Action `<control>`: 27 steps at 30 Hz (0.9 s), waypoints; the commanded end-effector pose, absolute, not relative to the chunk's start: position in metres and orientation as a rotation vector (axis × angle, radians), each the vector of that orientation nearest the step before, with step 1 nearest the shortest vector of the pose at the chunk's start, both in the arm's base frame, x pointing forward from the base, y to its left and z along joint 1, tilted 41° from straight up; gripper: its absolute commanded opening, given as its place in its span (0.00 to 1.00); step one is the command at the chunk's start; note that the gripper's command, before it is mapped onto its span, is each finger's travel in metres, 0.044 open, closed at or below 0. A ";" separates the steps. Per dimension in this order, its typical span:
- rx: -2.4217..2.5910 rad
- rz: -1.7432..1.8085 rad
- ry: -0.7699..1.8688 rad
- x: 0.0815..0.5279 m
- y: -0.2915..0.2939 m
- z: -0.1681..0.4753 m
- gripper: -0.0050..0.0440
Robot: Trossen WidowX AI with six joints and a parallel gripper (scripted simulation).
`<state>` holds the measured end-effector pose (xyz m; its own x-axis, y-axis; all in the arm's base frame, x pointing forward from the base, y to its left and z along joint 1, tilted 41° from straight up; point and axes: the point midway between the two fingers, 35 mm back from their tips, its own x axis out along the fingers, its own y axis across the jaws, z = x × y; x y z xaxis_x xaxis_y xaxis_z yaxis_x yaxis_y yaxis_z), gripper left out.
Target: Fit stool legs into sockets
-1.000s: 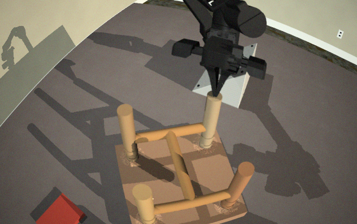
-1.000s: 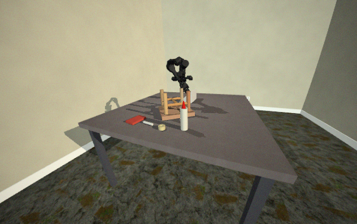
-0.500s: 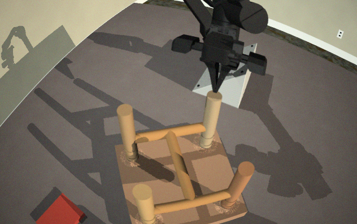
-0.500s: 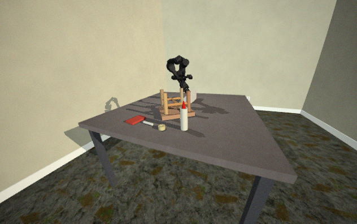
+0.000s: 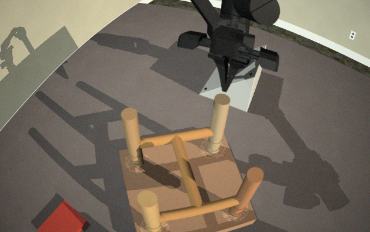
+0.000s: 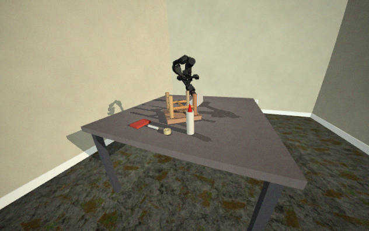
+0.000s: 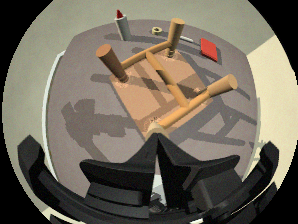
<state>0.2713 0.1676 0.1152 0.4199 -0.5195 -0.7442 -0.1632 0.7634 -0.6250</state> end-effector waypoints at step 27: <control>-0.705 -0.276 0.952 0.510 0.182 0.140 0.10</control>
<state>0.5085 0.1755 0.1410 0.5559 -0.5146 -0.6528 -0.0730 0.7521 -0.6550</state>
